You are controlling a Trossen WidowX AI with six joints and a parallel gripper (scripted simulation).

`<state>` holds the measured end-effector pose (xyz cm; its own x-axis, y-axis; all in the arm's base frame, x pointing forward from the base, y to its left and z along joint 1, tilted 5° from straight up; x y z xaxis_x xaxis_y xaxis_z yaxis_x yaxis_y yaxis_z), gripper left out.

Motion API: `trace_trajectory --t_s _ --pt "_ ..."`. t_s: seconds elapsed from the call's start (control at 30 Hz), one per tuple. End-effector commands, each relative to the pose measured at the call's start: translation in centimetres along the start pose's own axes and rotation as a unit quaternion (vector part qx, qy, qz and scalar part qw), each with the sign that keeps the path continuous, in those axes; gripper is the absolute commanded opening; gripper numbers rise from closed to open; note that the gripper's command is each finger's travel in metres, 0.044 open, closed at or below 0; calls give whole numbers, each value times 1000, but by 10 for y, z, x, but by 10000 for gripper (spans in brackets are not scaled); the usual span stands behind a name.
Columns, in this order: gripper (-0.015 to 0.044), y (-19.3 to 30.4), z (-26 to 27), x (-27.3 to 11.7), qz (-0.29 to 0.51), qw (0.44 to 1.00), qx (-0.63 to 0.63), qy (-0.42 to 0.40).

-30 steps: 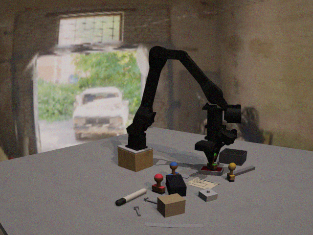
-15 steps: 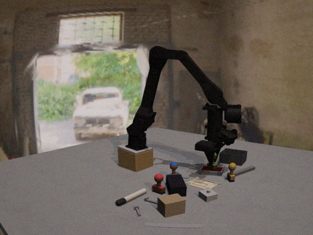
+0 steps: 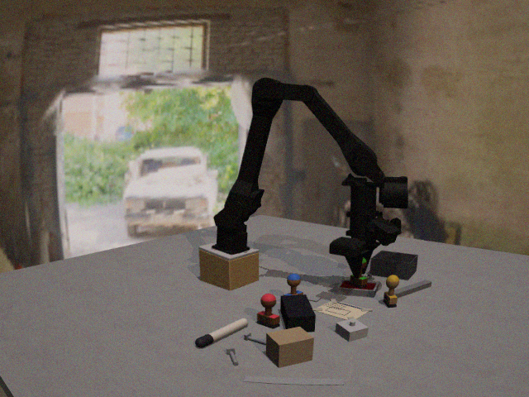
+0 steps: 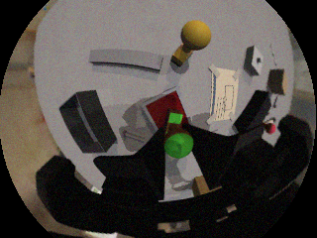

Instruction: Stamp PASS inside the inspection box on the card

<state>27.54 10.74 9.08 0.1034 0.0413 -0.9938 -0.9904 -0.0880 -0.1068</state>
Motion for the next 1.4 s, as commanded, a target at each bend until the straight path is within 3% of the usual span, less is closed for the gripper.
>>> trace_trajectory --t_s 0.0,1.37 --pt "0 -1 0 2 -2 1000 0 1" --pt "0 -1 0 -13 -2 1000 0 1"
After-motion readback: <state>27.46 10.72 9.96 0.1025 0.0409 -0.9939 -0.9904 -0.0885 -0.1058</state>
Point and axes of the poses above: the point midway between the two fingers, 35 mm back from their tips, its own x axis out along the fingers, its own z axis across the jaws, y = z × x, the point moved 7 cm from there along -x, back along the fingers, and after that the axes turned 6 degrees about -x, right-handed, at the moved point
